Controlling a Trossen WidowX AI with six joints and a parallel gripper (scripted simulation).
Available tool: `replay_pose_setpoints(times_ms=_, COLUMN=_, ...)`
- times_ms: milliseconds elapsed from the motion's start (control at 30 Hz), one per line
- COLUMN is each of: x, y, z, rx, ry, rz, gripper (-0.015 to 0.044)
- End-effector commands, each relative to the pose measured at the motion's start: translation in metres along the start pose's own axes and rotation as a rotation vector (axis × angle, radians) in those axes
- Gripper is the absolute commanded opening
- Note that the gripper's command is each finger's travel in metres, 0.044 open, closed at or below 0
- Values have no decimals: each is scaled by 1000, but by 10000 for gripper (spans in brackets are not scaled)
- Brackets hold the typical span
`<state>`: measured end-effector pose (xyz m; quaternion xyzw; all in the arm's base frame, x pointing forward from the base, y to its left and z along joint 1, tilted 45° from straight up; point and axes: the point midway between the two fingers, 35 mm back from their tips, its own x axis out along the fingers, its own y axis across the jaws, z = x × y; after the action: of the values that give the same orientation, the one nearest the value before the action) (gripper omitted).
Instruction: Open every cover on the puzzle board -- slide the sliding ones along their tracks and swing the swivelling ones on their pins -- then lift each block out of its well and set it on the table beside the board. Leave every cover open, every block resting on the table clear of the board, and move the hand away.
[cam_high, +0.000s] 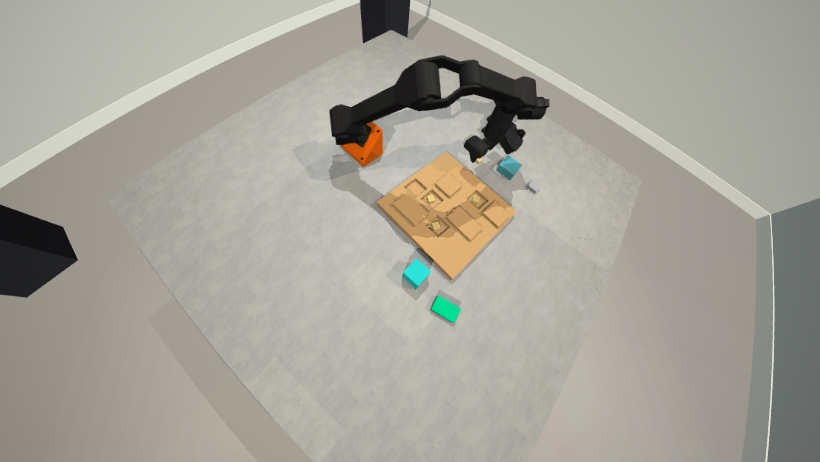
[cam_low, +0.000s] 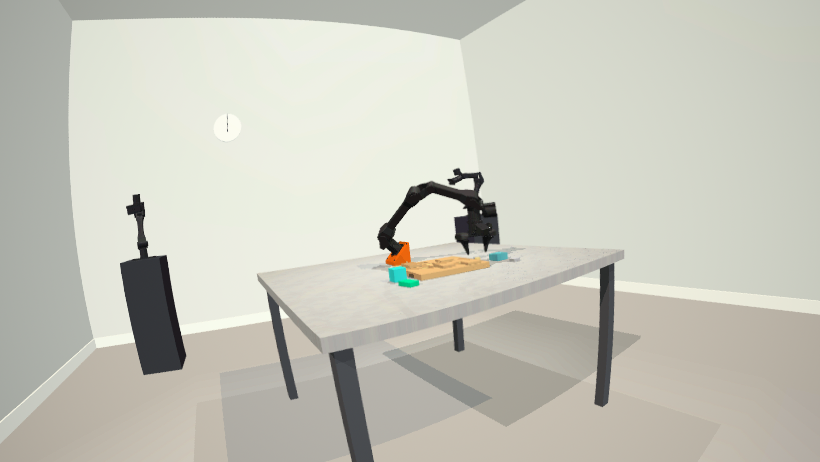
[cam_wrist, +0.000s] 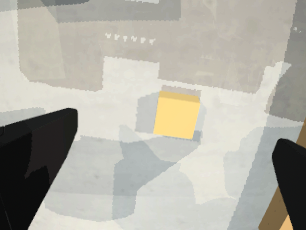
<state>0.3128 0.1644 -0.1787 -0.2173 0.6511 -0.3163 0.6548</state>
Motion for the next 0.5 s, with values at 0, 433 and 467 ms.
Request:
replay_pose_setpoints(times_ms=0, x=-17, y=2, z=0, rx=2, ry=-5, rz=7, gripper=440)
replay_pose_setpoints(times_ms=433, x=-54, y=0, z=-2, rx=0, ry=-7, rz=7, gripper=440)
replay_pose_setpoints(times_ms=467, x=-54, y=0, z=-2, rx=0, ry=-7, rz=7, gripper=440)
